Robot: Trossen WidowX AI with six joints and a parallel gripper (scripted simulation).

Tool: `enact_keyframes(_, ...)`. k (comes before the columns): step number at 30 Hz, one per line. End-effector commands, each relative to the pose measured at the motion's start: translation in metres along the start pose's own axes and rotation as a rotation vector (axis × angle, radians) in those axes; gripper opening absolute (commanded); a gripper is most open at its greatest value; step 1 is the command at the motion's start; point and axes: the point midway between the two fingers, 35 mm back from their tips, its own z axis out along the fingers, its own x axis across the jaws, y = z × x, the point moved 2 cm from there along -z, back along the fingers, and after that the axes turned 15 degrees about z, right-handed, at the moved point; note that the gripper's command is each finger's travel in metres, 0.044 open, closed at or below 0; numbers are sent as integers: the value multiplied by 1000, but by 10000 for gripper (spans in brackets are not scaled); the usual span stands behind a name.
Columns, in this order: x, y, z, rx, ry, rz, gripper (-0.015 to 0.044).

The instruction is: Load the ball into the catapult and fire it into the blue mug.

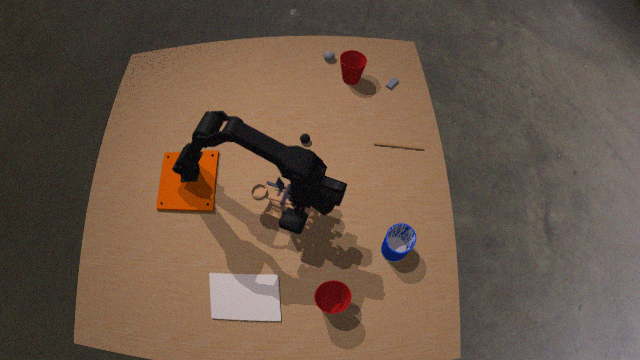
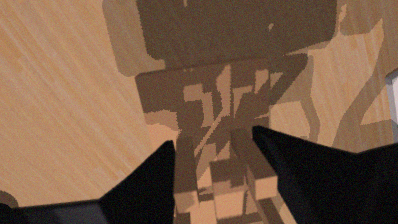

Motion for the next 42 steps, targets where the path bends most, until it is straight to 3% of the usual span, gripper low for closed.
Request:
enact_keyframes(1, 0, 0, 6, -2, 0, 1, 0)
enact_keyframes(25, 0, 0, 32, 2, -1, 0, 0)
enact_keyframes(39, 0, 0, 32, 2, -1, 0, 368)
enact_keyframes(42, 1, 3, 14, 2, 0, 0, 440)
